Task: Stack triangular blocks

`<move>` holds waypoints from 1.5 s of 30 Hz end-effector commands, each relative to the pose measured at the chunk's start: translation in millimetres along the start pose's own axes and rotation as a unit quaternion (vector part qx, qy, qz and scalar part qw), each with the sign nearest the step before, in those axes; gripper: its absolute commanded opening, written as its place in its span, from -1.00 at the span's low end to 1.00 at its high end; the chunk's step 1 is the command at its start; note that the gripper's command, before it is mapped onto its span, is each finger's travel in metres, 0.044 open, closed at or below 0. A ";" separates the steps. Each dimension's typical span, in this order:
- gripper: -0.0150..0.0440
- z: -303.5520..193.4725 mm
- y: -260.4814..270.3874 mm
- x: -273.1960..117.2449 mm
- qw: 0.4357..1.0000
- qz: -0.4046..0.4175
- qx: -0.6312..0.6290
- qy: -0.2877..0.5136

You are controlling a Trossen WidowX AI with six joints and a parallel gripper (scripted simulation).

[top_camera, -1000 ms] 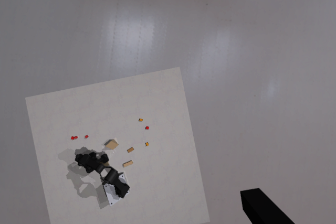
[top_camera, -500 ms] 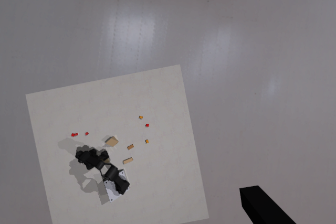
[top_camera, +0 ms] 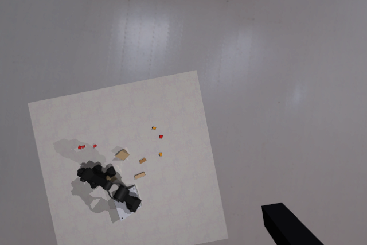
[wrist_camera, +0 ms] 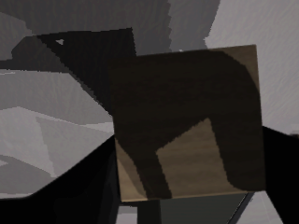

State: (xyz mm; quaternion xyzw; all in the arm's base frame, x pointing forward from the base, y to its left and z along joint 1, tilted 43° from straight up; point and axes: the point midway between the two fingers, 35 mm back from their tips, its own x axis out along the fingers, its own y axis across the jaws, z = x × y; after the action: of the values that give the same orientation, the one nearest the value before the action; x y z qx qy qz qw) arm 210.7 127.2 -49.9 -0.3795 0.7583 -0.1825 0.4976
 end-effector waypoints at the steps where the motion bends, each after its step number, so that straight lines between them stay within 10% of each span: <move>1: -0.49 -7.9 -0.5 -20.3 1.000 0.005 0.004 -0.002; 16: -0.49 -21.6 -0.4 -43.4 1.000 0.002 -0.002 -0.009; 45: -0.49 -34.6 1.4 -38.1 0.957 0.008 -0.065 -0.281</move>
State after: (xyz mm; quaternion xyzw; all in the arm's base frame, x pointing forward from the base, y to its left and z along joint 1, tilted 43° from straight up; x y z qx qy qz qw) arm 188.7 154.4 -14.5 -0.4342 0.6231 -0.0321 0.6498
